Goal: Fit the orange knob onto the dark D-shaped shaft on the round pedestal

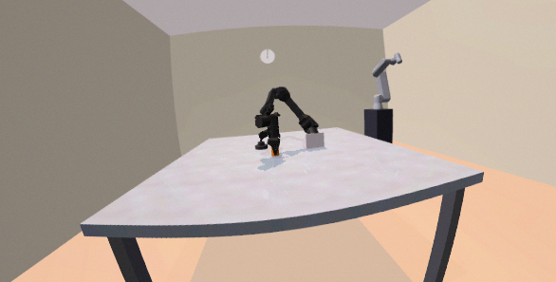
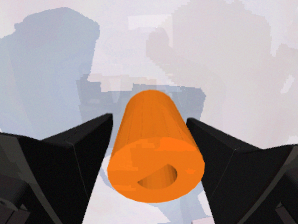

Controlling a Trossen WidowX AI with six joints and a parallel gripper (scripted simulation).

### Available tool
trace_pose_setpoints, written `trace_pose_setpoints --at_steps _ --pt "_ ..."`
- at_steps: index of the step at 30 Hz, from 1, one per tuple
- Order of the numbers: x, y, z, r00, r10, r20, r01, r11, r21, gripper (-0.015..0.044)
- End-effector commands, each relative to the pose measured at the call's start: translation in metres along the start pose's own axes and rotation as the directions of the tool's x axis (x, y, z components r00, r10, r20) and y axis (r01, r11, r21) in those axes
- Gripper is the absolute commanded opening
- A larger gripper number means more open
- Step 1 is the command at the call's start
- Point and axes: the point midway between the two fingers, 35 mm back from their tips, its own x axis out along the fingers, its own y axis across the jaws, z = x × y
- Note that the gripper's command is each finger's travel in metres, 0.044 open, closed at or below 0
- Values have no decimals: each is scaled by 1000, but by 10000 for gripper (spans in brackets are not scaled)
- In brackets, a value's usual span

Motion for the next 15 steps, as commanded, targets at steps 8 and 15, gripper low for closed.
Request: trace_pose_setpoints --at_steps 8,15 --pt "0 0 1 1000 -3 5 3 1000 -3 111" --pt "-32 4 5 1000 3 5 -3 1000 -4 0"
